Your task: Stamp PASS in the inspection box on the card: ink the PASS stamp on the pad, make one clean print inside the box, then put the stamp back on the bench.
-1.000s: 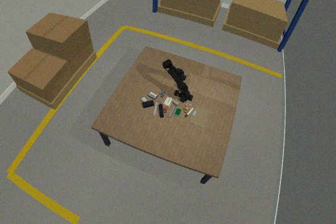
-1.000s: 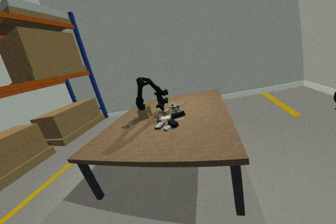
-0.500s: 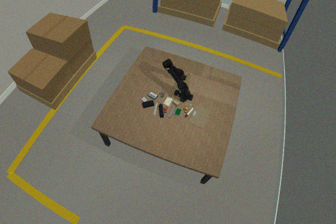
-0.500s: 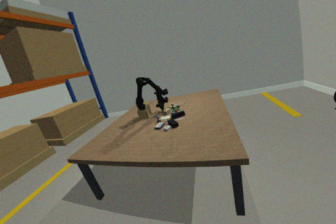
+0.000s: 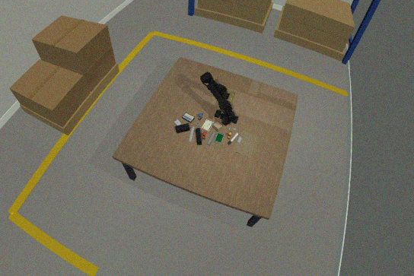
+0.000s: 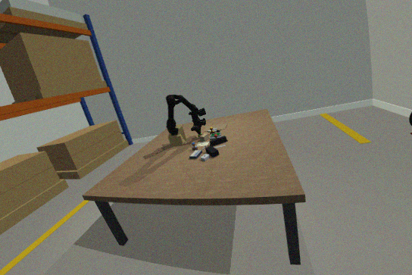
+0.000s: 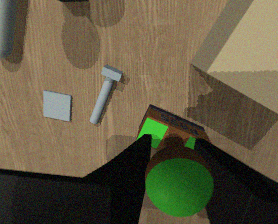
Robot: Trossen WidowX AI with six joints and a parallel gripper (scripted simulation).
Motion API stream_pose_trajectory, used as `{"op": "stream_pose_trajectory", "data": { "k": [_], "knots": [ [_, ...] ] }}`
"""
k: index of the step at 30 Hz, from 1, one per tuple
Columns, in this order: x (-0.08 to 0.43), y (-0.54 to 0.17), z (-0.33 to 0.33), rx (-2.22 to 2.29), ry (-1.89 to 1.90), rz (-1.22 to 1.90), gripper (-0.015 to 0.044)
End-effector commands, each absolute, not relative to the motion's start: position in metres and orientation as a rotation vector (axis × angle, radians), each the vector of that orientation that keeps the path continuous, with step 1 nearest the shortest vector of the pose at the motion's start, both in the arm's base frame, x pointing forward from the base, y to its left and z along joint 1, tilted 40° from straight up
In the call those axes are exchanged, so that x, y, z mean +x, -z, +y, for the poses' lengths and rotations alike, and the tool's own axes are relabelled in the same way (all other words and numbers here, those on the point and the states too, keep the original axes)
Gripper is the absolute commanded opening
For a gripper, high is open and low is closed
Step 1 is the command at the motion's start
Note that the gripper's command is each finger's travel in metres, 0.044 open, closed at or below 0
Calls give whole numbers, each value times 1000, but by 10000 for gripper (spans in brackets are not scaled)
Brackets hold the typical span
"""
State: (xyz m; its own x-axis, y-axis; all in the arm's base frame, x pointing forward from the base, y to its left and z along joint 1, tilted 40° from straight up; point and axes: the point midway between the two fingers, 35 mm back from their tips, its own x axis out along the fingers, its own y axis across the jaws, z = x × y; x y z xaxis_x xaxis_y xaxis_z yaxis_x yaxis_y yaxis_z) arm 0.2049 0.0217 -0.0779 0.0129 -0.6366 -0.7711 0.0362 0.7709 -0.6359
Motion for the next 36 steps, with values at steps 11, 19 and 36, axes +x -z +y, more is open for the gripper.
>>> {"op": "stream_pose_trajectory", "data": {
  "k": [11,19,36],
  "knots": [
    [206,72,27,-504,559,1478,0],
    [206,70,30,-504,559,1478,0],
    [205,63,35,-503,557,1479,0]
  ]
}}
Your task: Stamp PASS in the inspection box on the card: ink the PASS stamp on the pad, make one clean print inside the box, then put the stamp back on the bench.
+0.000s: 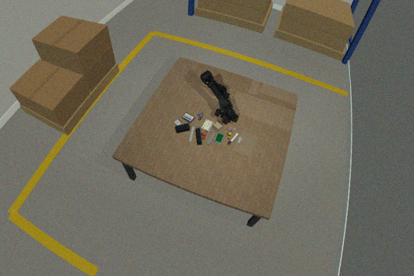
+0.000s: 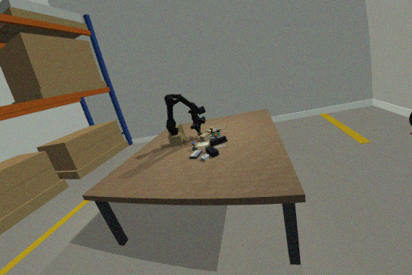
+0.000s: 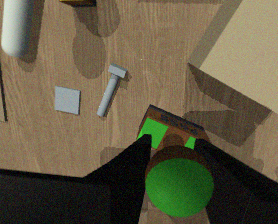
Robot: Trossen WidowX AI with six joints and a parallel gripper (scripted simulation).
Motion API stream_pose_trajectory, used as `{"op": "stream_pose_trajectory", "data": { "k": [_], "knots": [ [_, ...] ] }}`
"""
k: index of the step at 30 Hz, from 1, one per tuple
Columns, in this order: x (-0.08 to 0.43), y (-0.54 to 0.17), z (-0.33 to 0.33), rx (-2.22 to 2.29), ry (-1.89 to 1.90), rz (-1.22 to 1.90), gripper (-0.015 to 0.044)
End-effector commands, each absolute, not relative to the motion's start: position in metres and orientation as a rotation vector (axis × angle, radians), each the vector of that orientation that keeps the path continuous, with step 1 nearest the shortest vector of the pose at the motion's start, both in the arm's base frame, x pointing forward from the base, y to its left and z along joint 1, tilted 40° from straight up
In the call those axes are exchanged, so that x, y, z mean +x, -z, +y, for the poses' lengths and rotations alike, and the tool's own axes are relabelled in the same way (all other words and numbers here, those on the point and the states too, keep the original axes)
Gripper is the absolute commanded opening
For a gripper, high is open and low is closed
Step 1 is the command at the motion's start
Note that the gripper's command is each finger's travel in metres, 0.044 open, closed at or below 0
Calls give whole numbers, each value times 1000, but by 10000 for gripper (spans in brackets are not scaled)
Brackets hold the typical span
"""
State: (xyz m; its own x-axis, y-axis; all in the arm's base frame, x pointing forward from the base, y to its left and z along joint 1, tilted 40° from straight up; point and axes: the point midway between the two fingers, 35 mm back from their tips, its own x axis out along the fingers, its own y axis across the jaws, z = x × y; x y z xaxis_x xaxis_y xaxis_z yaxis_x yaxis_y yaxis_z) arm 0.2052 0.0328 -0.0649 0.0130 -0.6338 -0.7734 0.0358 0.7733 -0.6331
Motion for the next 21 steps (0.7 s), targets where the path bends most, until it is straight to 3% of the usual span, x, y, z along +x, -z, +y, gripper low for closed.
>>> {"op": "stream_pose_trajectory", "data": {
  "k": [1,21],
  "knots": [
    [205,63,35,-503,557,1479,0],
    [205,55,41,-502,556,1479,0]
  ]
}}
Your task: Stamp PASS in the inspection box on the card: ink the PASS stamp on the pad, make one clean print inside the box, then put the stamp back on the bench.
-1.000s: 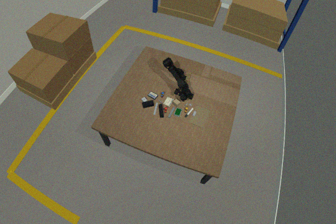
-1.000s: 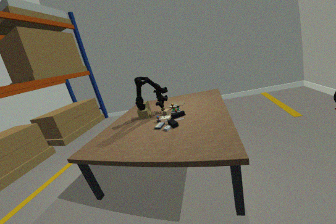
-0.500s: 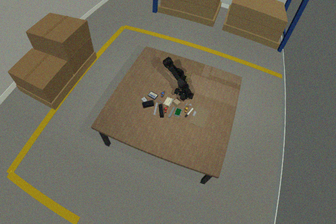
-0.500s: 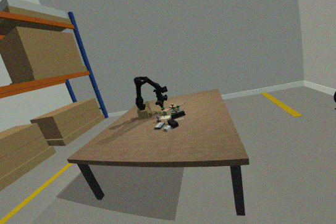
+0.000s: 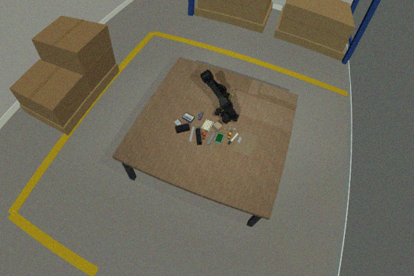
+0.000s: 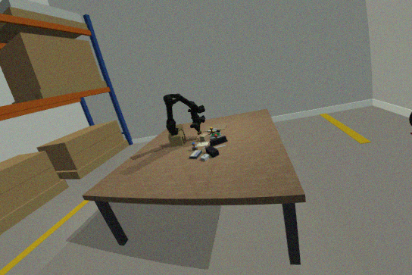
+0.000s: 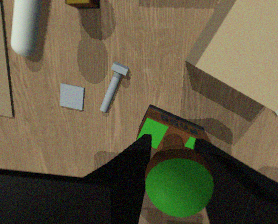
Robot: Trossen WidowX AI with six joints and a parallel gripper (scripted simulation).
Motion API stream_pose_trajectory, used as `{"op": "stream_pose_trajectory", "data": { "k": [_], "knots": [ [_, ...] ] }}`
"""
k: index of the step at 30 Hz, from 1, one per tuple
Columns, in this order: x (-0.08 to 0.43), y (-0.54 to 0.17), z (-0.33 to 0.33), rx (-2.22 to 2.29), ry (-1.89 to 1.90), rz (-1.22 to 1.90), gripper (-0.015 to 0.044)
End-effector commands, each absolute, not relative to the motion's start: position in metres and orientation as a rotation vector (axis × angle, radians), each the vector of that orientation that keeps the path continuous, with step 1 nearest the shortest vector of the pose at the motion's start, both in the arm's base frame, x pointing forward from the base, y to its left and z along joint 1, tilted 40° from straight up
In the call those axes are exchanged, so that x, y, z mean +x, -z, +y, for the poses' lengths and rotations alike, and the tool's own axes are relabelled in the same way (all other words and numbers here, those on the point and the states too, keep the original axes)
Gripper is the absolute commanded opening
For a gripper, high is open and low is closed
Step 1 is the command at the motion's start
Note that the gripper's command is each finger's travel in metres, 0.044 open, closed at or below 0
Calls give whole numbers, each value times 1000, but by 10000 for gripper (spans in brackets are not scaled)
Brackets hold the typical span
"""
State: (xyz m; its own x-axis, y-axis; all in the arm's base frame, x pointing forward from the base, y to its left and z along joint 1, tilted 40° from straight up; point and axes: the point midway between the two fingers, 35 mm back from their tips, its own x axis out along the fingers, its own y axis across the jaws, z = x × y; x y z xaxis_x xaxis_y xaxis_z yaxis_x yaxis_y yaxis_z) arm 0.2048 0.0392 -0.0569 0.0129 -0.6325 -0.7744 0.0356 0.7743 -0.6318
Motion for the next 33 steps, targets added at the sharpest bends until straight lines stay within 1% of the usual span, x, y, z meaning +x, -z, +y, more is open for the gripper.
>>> {"op": "stream_pose_trajectory", "data": {
  "k": [1,33],
  "knots": [
    [205,55,41,-502,556,1479,0],
    [203,42,50,-500,555,1480,0]
  ]
}}
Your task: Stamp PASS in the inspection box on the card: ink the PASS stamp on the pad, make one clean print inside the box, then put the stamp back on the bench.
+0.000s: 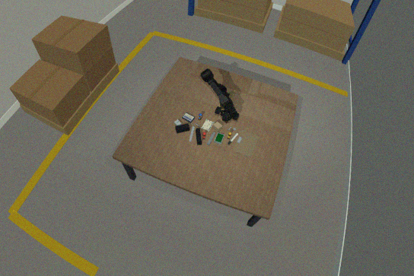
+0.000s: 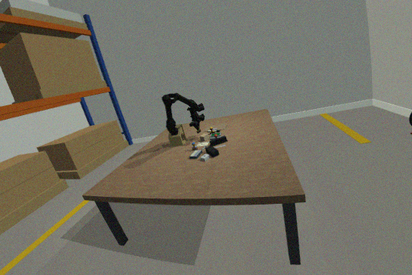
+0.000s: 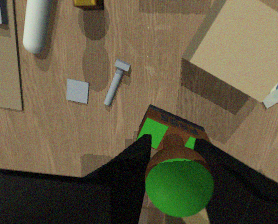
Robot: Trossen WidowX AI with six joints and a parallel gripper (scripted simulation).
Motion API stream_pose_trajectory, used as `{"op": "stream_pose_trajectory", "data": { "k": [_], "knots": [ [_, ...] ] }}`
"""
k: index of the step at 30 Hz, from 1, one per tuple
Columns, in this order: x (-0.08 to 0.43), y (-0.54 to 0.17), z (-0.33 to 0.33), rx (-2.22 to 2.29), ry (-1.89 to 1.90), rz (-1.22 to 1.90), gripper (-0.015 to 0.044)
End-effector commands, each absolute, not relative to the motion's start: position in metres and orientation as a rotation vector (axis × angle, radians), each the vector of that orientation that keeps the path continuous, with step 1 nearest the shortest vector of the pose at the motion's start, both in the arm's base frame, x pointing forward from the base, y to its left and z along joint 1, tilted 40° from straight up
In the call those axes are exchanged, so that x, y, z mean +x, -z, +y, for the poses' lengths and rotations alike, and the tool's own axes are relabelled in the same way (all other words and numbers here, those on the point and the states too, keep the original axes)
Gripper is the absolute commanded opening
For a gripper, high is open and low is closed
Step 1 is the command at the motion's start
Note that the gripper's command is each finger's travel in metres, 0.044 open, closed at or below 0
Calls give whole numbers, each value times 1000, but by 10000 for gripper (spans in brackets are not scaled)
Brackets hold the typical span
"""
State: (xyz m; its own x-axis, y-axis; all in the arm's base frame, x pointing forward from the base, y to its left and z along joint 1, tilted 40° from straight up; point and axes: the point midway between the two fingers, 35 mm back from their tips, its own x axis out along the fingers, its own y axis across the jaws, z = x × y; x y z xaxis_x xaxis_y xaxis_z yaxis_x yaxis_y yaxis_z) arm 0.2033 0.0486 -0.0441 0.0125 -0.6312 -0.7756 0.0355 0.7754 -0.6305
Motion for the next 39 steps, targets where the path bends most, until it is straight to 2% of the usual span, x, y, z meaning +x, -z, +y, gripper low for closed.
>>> {"op": "stream_pose_trajectory", "data": {
  "k": [1,14,39],
  "knots": [
    [203,42,51,-500,555,1480,0],
    [205,37,54,-500,554,1481,0],
    [314,33,61,-496,552,1475,0]
  ]
}}
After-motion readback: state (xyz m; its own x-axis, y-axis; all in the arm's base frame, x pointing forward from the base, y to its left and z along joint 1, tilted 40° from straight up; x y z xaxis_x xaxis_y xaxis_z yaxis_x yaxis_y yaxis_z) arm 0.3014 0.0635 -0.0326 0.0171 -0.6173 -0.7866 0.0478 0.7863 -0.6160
